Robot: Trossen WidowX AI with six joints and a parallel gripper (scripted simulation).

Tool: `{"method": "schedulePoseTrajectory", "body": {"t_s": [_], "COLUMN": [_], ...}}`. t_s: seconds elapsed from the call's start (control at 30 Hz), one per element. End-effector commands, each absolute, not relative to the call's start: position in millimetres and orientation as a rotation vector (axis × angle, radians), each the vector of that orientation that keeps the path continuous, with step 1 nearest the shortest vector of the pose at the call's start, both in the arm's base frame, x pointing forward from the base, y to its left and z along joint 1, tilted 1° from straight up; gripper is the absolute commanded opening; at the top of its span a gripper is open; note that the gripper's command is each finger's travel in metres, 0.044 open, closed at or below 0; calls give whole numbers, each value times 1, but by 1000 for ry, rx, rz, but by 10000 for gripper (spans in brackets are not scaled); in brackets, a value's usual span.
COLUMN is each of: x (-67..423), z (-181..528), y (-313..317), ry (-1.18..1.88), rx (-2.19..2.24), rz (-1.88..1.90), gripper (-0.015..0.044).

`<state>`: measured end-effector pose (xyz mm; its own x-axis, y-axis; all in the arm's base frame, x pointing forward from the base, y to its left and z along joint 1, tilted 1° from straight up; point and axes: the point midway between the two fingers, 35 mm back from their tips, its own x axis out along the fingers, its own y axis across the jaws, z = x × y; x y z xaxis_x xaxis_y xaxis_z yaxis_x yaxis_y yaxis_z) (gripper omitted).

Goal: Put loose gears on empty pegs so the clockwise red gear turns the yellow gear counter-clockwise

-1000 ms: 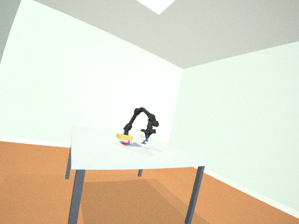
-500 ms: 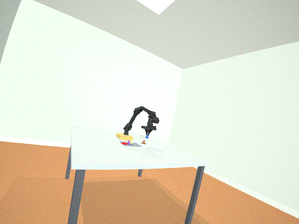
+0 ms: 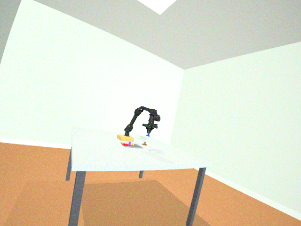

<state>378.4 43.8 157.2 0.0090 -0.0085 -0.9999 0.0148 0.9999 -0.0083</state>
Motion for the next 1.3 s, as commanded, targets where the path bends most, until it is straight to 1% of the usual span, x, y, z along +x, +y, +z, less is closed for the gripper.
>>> {"method": "schedulePoseTrajectory", "body": {"t_s": [0.0,1.27], "x": [379,362], "z": [165,123], "y": [43,-41], "ry": [1546,1547], "rx": [3,-3], "rz": [-14,-20], "gripper": [0,0]}}
